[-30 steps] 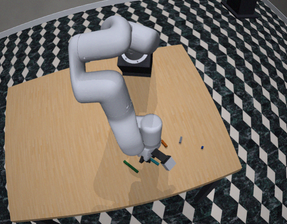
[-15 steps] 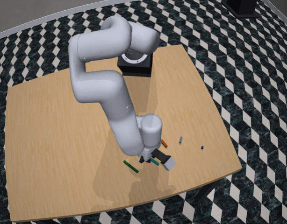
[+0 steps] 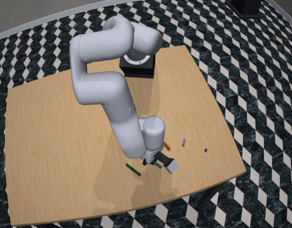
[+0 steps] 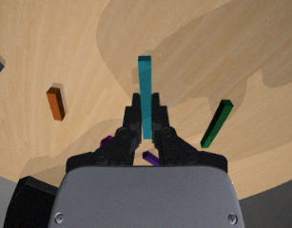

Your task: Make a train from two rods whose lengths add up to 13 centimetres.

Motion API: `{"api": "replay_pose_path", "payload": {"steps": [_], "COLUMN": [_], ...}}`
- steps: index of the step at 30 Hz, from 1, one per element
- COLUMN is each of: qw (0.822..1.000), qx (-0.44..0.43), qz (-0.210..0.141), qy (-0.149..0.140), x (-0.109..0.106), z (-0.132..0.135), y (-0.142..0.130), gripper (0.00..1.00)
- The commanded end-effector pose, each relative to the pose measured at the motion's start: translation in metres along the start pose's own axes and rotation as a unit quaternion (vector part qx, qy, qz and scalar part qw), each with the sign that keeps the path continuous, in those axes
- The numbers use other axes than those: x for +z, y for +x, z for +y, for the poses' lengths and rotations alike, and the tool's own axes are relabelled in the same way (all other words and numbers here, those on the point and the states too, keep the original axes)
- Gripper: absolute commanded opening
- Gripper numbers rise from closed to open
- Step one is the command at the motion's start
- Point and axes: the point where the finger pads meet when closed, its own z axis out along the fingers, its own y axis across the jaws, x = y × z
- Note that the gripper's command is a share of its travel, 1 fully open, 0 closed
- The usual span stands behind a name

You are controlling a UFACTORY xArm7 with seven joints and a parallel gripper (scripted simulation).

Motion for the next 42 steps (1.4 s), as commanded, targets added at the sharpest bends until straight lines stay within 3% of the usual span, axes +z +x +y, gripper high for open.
{"api": "replay_pose_path", "payload": {"steps": [1,29,42], "qw": [1.0,1.0,1.0], "qx": [0.0,0.0,0.0], "qz": [0.001,0.001,0.001], "qy": [-0.001,-0.001,-0.001], "x": [0.0,-0.002,-0.04], "z": [0.0,0.0,0.0], "y": [0.001,0.001,0.001], "gripper": [0.04,0.04,0.04]}}
